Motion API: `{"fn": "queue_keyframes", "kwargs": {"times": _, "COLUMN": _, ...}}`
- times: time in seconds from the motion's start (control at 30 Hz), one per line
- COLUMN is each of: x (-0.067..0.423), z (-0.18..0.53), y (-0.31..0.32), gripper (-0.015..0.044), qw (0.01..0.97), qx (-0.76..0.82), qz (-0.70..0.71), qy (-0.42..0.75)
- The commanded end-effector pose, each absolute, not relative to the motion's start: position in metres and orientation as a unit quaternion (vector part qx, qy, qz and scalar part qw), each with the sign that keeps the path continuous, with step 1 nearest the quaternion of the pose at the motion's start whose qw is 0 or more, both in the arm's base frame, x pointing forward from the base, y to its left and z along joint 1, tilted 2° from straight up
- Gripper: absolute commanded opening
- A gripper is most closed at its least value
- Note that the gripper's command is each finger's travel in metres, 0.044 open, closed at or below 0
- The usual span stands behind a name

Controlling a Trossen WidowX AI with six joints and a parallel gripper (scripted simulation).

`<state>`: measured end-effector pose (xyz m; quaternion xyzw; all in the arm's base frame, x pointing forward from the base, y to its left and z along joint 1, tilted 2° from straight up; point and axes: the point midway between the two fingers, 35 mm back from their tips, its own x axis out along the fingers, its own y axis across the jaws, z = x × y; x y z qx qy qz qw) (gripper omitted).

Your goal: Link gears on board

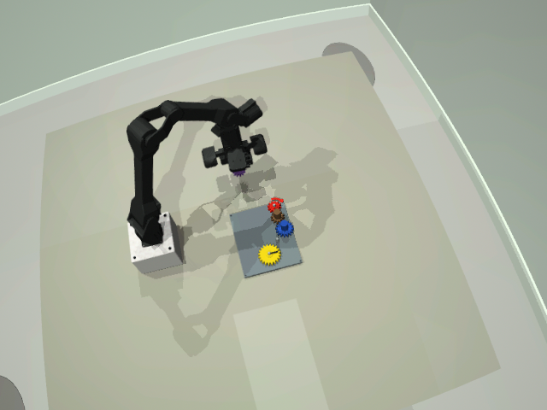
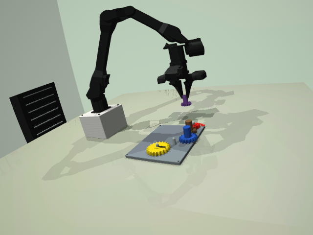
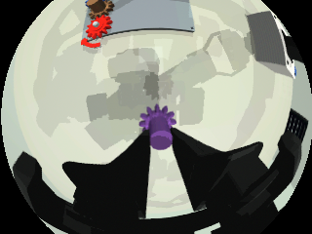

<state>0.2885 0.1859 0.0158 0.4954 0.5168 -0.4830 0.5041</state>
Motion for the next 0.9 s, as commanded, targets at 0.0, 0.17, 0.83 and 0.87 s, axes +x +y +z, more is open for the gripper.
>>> {"fn": "queue_keyframes", "kwargs": {"times": 0.0, "x": 0.291, "z": 0.03, "y": 0.187, "gripper": 0.0, "qw": 0.504, "qx": 0.497, "qz": -0.479, "qy": 0.518}}
{"fn": "queue_keyframes", "kwargs": {"times": 0.17, "x": 0.291, "z": 0.046, "y": 0.186, "gripper": 0.0, "qw": 0.504, "qx": 0.497, "qz": -0.479, "qy": 0.518}}
{"fn": "queue_keyframes", "kwargs": {"times": 0.83, "x": 0.287, "z": 0.109, "y": 0.179, "gripper": 0.0, "qw": 0.504, "qx": 0.497, "qz": -0.48, "qy": 0.518}}
{"fn": "queue_keyframes", "kwargs": {"times": 0.87, "x": 0.287, "z": 0.112, "y": 0.178, "gripper": 0.0, "qw": 0.504, "qx": 0.497, "qz": -0.48, "qy": 0.518}}
